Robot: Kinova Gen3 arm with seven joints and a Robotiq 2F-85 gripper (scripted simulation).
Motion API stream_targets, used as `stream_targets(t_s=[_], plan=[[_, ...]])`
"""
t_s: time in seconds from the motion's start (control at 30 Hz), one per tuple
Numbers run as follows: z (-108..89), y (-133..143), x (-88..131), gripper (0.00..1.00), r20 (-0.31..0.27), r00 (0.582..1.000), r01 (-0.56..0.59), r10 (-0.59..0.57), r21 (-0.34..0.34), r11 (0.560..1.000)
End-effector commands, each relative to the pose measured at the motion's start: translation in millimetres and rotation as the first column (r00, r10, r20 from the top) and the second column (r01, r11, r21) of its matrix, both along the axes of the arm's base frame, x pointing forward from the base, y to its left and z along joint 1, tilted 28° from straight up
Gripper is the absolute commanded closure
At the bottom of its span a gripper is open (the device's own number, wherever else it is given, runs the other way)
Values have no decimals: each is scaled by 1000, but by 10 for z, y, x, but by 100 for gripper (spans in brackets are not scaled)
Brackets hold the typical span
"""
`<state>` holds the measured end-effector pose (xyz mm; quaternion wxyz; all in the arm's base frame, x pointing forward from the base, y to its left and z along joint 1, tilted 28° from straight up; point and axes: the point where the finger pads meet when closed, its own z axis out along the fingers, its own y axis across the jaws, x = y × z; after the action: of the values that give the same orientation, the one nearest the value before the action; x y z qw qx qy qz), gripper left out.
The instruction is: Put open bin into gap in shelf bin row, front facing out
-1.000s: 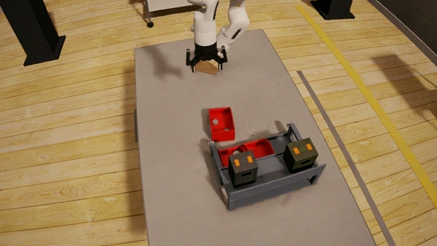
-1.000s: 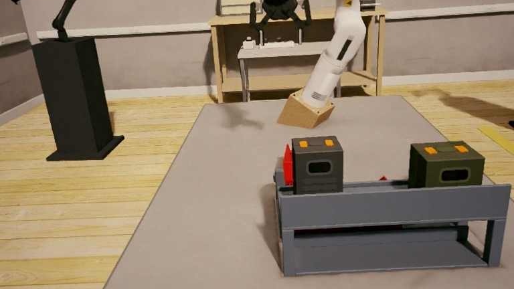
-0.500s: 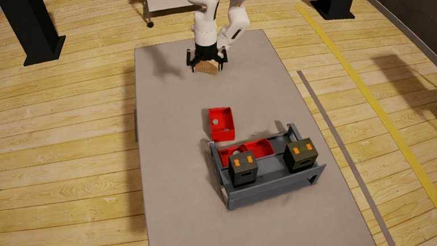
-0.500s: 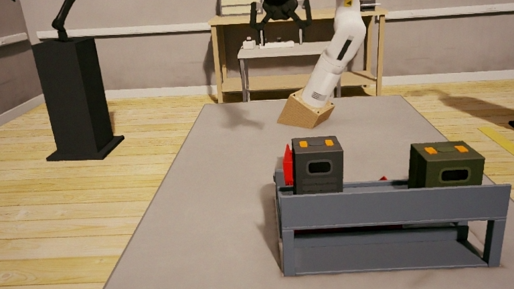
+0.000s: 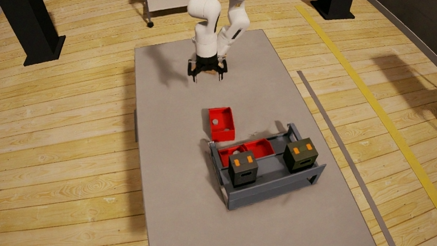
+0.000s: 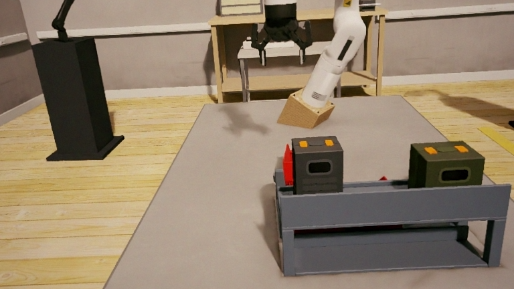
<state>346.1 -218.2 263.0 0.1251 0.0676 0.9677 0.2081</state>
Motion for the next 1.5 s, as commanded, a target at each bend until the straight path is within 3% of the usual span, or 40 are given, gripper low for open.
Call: stream_targets(t_s=[0.0,0.1,0.27,0.67,0.83,1.47], plan=[[-6,2,8,0,1,1000,0,0,-1,1000],[-6,2,8,0,1,1000,0,0,-1,1000],[-485,218,160,0,1,1000,0,0,-1,1000],[-485,218,160,0,1,1000,0,0,-1,1000],[-620,281,204,0,1,1000,0,0,-1,1000],[-539,244,177,0,1,1000,0,0,-1,1000]])
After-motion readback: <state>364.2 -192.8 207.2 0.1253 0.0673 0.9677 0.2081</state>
